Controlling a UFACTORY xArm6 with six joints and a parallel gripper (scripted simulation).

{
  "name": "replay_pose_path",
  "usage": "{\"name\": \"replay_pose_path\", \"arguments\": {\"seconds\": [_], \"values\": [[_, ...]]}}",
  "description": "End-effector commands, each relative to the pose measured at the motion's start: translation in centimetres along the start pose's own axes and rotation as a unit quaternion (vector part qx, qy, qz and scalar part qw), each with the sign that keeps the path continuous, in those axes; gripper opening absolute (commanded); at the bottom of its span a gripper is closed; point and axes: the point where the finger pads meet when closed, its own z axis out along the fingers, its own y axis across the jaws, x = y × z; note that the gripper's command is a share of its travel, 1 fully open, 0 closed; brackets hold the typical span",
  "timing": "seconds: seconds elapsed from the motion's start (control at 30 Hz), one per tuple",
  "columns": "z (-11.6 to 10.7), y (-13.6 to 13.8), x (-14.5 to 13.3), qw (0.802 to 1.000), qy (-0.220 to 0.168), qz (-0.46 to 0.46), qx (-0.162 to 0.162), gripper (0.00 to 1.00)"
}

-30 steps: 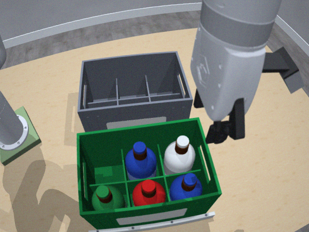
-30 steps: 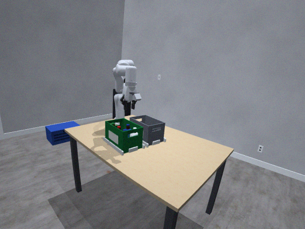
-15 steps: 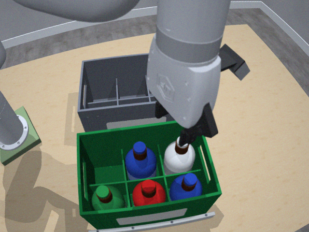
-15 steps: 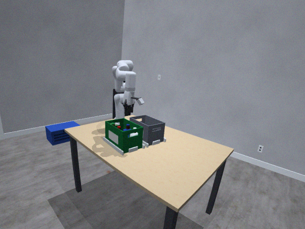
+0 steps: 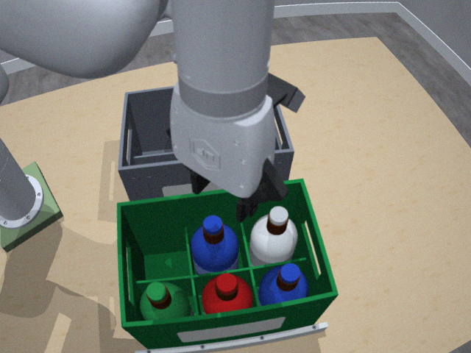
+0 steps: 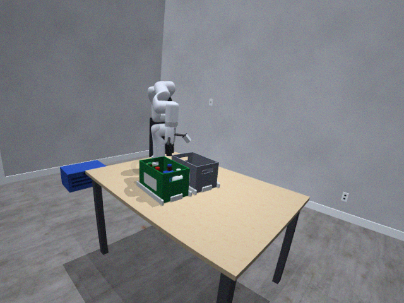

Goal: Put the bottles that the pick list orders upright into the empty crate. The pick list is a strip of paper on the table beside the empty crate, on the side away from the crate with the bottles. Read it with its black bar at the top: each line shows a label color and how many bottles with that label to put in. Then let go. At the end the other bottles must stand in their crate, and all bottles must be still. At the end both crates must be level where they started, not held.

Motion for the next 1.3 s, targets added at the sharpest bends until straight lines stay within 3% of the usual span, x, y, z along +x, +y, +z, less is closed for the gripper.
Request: {"name": "replay_pose_path", "arguments": {"seconds": [0.0, 0.33, 1.27], "values": [[0.9, -1.2, -0.3, 1.0, 0.004, -0.005, -0.005, 0.65], [1.0, -1.3, -0.3, 1.0, 0.004, -0.005, -0.005, 0.65], [4.2, -1.3, -0.3, 1.0, 0.004, -0.005, -0.005, 0.65]]}}
